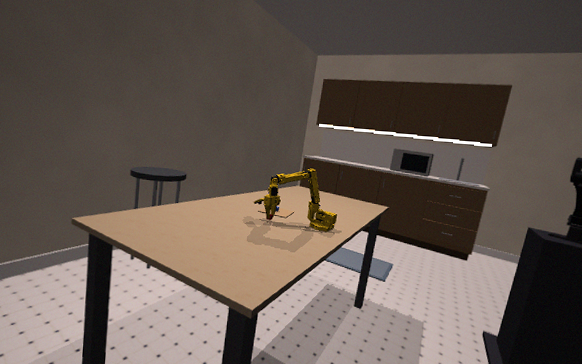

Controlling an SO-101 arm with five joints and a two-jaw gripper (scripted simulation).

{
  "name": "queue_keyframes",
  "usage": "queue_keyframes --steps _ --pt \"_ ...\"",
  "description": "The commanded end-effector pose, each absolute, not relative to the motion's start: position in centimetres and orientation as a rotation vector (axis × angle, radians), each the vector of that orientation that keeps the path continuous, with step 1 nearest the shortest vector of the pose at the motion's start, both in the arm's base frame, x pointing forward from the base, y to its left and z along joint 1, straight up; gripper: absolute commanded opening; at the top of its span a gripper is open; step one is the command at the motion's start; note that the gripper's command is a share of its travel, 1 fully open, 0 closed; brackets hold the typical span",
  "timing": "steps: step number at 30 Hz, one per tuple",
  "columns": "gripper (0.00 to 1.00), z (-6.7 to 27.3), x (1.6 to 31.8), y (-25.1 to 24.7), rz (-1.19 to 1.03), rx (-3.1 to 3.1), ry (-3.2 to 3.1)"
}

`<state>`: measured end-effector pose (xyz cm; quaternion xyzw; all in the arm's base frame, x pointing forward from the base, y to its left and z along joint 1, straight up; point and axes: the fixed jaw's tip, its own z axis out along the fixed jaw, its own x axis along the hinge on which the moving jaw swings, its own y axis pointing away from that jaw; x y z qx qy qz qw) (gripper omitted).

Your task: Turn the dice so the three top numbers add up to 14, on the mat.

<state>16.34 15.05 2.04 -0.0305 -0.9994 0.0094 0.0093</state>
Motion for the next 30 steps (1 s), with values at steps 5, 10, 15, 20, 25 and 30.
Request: queue_keyframes --steps 5,10,15,20,25,30 --pt "0.0 5.5 17.3 15.8 -0.068 -0.102 -3.185" --pt "0.0 6.7 17.2 15.8 -0.068 -0.102 -3.185" --pt "0.0 7.1 17.1 15.7 -0.068 -0.102 -3.185" --pt "0.0 7.2 17.1 15.7 -0.068 -0.102 -3.185" --pt "0.0 7.2 17.1 15.8 -0.086 -0.072 -3.198" --pt "0.0 7.2 16.9 16.1 -0.148 0.036 -3.241"
